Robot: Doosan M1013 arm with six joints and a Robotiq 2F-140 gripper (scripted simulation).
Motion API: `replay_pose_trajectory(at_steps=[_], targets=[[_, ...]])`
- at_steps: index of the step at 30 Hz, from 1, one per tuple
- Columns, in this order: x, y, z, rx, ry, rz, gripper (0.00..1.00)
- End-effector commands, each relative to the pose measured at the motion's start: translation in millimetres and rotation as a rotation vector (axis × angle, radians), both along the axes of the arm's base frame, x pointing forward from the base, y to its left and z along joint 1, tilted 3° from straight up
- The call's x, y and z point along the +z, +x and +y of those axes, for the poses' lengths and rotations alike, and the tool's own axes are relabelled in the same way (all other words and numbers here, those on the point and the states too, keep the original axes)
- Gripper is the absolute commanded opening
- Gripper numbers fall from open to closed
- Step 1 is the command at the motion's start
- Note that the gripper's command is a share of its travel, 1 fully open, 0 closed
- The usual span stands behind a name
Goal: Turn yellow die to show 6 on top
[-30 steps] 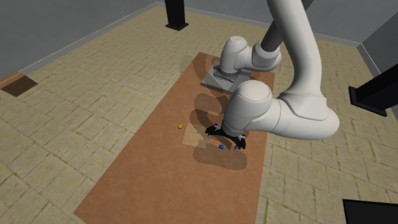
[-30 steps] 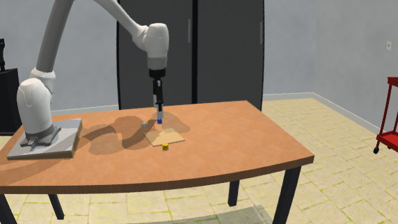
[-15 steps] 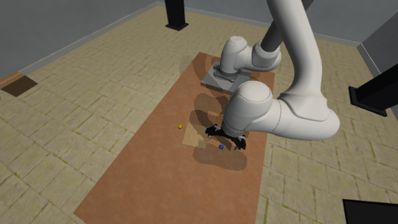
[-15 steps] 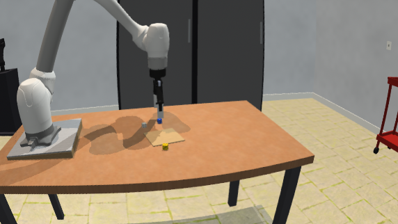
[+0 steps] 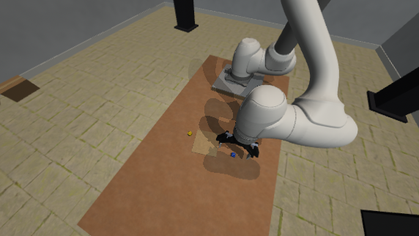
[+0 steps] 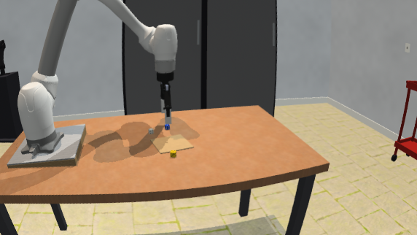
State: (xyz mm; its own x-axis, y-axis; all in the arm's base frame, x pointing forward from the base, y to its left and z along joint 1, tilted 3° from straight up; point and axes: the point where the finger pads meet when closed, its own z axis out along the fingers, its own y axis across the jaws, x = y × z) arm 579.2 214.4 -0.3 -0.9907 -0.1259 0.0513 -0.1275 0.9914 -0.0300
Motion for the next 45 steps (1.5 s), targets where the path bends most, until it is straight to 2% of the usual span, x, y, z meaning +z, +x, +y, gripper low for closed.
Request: replay_pose_trajectory(at_steps=[1, 14, 18, 27, 33, 42, 45], targets=[[0.1, 0.0, 0.0, 0.0, 0.0, 0.0, 1.0], [5.6, 0.2, 0.2, 0.0, 0.0, 0.0, 1.0], [24.1, 1.1, 0.9, 0.0, 0.0, 0.0, 1.0], [84.4, 4.0, 3.1, 0.0, 0.0, 0.0, 1.0], [94.6, 4.4, 3.5, 0.0, 0.0, 0.0, 1.0], [95.1, 4.7, 2.8, -0.001, 0.0, 0.0, 1.0], [95.1, 9.0, -11.7, -0.018, 0.0, -0.001, 1.0]])
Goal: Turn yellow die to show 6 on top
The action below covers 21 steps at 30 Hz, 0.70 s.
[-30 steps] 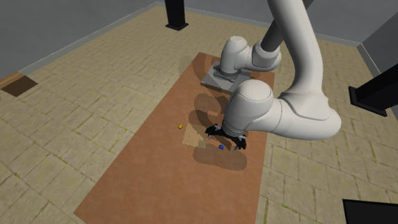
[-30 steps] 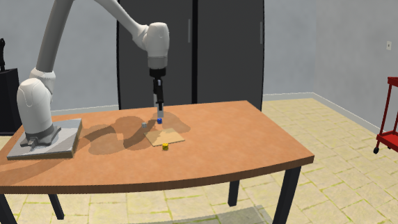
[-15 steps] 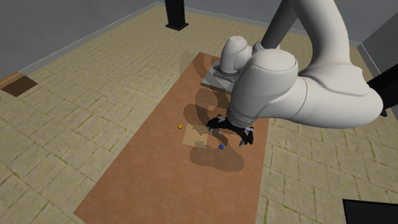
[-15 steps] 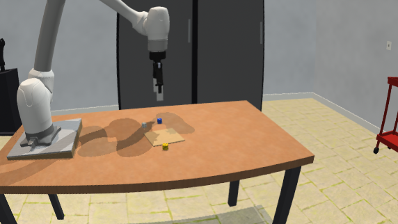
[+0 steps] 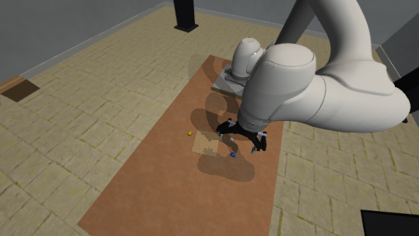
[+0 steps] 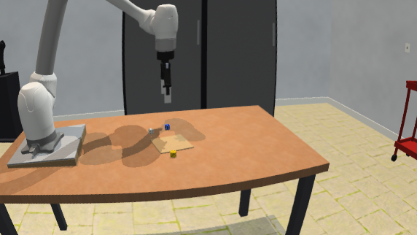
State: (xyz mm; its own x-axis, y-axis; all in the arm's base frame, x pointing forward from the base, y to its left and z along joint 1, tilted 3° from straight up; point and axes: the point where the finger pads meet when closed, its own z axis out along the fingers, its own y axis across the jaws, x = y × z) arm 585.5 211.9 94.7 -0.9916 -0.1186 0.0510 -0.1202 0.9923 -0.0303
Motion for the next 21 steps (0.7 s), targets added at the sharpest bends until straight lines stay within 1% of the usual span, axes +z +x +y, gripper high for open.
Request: replay_pose_trajectory(at_steps=[1, 2, 4, 6, 7, 9, 10, 11, 12, 14, 15, 18, 19, 20, 21], targets=[[0.0, 2.8, -9.2, -0.011, 0.0, -0.001, 1.0], [0.0, 7.4, -26.0, -0.031, -0.001, -0.001, 1.0], [-0.2, 18.4, -78.0, -0.092, -0.004, -0.004, 1.0], [-0.2, 18.4, -78.0, -0.092, -0.004, -0.004, 1.0], [-0.4, 23.0, -110.2, -0.129, -0.005, -0.006, 1.0], [-0.4, 23.0, -110.2, -0.129, -0.005, -0.006, 1.0], [-0.5, 25.9, -143.8, -0.168, -0.007, -0.007, 1.0], [-0.5, 25.9, -143.8, -0.168, -0.007, -0.007, 1.0], [-0.6, 26.6, -172.8, -0.206, -0.009, -0.008, 1.0], [-0.6, 27.0, -176.2, -0.206, -0.009, -0.008, 1.0], [-0.8, 26.5, -205.1, -0.24, -0.011, -0.009, 1.0], [-0.8, 26.5, -205.1, -0.24, -0.011, -0.009, 1.0], [-0.9, 25.1, -228.6, -0.267, -0.012, -0.01, 1.0], [-0.9, 23.5, -245.7, -0.287, -0.013, -0.011, 1.0], [-0.9, 23.5, -245.7, -0.287, -0.013, -0.011, 1.0]])
